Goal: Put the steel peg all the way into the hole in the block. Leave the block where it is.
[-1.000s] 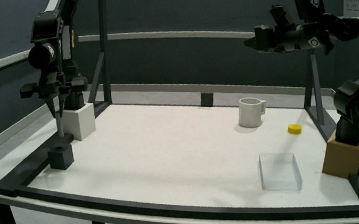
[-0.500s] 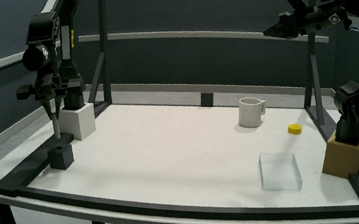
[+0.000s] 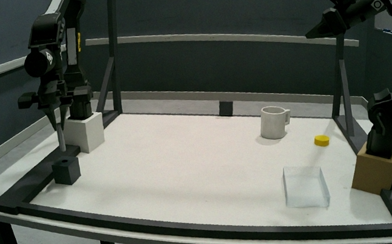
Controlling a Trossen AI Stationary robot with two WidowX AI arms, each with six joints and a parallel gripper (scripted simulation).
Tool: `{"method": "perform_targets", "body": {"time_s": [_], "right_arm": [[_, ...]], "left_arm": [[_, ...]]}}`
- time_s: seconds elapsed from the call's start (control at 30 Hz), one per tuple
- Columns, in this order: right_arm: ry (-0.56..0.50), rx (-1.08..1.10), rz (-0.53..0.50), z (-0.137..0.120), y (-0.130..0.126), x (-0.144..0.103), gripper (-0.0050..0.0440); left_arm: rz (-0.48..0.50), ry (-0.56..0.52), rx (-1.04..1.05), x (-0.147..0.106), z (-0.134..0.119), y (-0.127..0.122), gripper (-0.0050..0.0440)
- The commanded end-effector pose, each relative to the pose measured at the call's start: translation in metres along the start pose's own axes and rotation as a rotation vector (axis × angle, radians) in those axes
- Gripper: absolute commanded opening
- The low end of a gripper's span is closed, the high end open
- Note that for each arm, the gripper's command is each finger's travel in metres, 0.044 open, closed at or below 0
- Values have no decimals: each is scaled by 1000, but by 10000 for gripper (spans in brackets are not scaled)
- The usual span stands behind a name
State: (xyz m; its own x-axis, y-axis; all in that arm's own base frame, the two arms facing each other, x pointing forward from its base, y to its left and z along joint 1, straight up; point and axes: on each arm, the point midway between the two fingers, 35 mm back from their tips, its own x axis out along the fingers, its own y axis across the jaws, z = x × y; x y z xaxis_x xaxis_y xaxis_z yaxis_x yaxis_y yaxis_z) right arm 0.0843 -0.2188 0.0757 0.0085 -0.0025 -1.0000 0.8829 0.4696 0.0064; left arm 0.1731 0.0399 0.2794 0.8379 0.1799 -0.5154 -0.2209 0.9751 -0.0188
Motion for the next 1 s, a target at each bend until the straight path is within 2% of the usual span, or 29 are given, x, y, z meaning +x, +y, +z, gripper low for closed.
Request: {"method": "perform_targets", "body": {"time_s": [0.0, 0.43, 0.6, 0.73, 0.83, 0.9, 0.97], "right_arm": [[-19, 0, 0, 3, 0, -4, -50], [-19, 0, 0, 3, 0, -4, -50], [-39, -1, 0, 6, -1, -14, -50], [-39, 0, 0, 5, -2, -14, -50], [-35, 0, 0, 5, -2, -14, -50], [-35, 0, 0, 5, -2, -14, -50], [-37, 0, 0, 5, -2, -14, -50]], "left_arm": [[36, 0, -7, -9, 7, -3, 200], [42, 0, -9, -12, 8, -3, 200], [47, 0, -10, -8, 14, -3, 200], [66, -2, -20, 4, 36, 0, 200], [93, -4, -36, 23, 61, 5, 200], [93, -4, -36, 23, 61, 5, 200], [115, -6, -49, 40, 80, 11, 200]]}}
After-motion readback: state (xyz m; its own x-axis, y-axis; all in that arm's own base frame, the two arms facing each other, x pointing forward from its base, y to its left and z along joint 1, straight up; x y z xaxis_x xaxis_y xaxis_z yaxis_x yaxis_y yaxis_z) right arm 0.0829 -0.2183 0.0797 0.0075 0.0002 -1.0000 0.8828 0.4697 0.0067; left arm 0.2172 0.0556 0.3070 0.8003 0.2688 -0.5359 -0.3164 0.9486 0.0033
